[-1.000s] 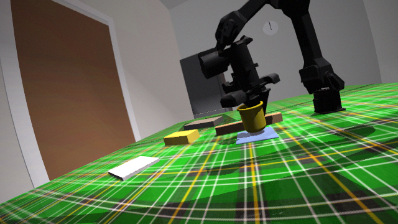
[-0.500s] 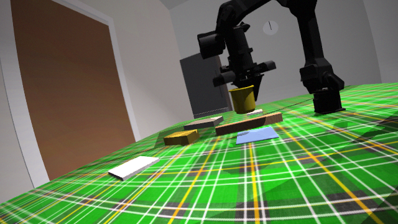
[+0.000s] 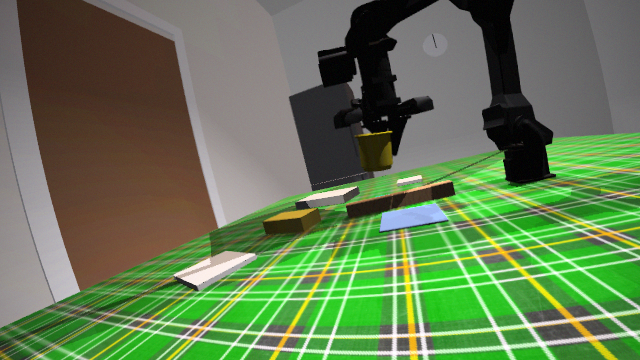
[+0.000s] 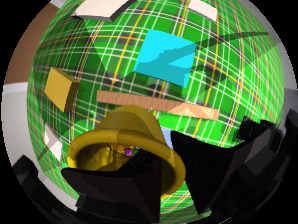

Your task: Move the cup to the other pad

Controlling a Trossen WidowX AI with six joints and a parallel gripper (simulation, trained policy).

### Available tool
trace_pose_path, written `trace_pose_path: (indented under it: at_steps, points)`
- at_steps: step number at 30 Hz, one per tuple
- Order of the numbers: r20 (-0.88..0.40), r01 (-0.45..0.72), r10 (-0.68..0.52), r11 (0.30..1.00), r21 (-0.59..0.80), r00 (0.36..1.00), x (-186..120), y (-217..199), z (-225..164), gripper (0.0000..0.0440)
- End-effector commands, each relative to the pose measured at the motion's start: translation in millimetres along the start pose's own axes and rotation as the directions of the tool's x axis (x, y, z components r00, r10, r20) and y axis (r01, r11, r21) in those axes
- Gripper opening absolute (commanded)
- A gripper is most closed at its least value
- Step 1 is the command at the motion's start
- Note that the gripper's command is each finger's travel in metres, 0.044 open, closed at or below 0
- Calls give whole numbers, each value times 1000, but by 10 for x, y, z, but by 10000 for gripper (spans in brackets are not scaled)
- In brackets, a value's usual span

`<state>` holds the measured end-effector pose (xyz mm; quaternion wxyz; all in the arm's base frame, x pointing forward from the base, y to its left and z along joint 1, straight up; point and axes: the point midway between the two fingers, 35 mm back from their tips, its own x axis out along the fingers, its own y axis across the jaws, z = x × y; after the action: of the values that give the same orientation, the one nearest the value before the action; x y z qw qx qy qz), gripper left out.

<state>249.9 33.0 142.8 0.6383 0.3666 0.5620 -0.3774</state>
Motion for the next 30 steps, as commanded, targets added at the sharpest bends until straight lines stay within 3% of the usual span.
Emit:
trace_pose_path:
  at_steps: [1,30]
  points:
    - [15,-16,16,1000,20,1000,-3,8,91,5]
    - [90,-72,54,974,215,995,347,-209,781,0]
